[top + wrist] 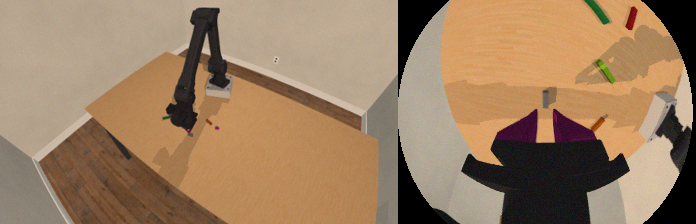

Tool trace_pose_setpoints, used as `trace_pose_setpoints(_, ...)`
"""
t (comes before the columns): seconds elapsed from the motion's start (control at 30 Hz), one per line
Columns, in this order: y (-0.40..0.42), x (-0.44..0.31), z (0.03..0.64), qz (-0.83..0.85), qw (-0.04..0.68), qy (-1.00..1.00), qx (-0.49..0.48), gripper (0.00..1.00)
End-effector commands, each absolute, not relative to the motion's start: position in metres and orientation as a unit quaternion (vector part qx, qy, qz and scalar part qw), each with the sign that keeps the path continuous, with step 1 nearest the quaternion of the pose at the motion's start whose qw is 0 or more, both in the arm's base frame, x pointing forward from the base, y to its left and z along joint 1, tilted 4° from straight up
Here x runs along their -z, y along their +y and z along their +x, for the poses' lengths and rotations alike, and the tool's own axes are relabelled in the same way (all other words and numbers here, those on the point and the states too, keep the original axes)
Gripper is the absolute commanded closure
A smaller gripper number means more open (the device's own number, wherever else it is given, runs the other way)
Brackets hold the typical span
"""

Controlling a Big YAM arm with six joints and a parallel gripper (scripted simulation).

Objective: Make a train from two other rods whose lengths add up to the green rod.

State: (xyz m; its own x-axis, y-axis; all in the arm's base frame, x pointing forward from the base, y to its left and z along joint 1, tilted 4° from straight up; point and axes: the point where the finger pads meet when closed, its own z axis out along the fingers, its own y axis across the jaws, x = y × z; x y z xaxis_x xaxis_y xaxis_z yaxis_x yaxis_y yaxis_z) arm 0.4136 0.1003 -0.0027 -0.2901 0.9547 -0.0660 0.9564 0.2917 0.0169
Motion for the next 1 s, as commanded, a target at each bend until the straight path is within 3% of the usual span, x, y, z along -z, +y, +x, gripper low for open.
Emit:
trace_pose_setpoints(0.0, 0.113, -0.041, 0.434, 0.595, 0.053, 0.802, -0.012, 0.78)
trace_pose_setpoints(0.27, 0.115, -0.067, 0.432, 0.595, 0.054, 0.802, -0.013, 0.78)
trace_pose_setpoints(0.3, 0.107, -0.037, 0.407, 0.594, 0.027, 0.804, 0.022, 0.78)
trace_pose_setpoints(0.47, 0.113, -0.053, 0.425, 0.595, 0.042, 0.803, 0.003, 0.78)
trace_pose_setpoints(0.5, 0.113, -0.055, 0.426, 0.595, 0.043, 0.803, 0.001, 0.00)
trace_pose_setpoints(0.97, 0.113, -0.055, 0.426, 0.595, 0.043, 0.803, 0.001, 0.00)
